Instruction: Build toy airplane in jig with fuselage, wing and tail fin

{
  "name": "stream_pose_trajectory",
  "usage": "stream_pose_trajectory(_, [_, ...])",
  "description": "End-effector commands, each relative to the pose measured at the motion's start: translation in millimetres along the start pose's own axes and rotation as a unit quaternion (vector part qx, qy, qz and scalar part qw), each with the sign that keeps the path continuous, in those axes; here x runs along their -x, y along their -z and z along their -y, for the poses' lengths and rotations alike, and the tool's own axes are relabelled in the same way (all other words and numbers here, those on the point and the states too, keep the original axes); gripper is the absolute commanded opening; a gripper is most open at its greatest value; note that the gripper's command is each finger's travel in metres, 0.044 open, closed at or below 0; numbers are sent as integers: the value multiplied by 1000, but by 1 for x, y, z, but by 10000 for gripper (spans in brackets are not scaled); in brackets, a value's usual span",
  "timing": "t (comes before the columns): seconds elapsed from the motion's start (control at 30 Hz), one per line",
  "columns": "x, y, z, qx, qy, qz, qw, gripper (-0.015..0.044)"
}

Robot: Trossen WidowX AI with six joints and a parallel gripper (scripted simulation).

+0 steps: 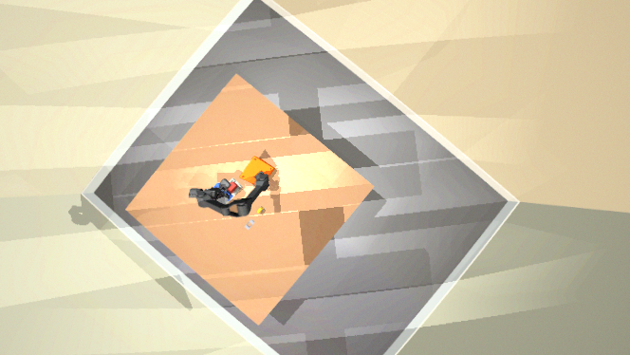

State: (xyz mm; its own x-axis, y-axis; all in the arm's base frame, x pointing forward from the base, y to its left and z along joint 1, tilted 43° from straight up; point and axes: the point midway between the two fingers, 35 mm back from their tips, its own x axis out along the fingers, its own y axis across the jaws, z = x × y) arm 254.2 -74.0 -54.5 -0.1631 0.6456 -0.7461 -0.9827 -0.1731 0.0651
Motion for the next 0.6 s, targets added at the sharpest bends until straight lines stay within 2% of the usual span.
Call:
stream_pose_trajectory(0.0, [-4,2,-2,9,-4,2,1000,53])
stream_pose_trajectory(0.2, [-4,2,-3,9,-4,2,1000,197])
stream_pose_trajectory(0.57, [-4,2,-3,9,-4,2,1000,197])
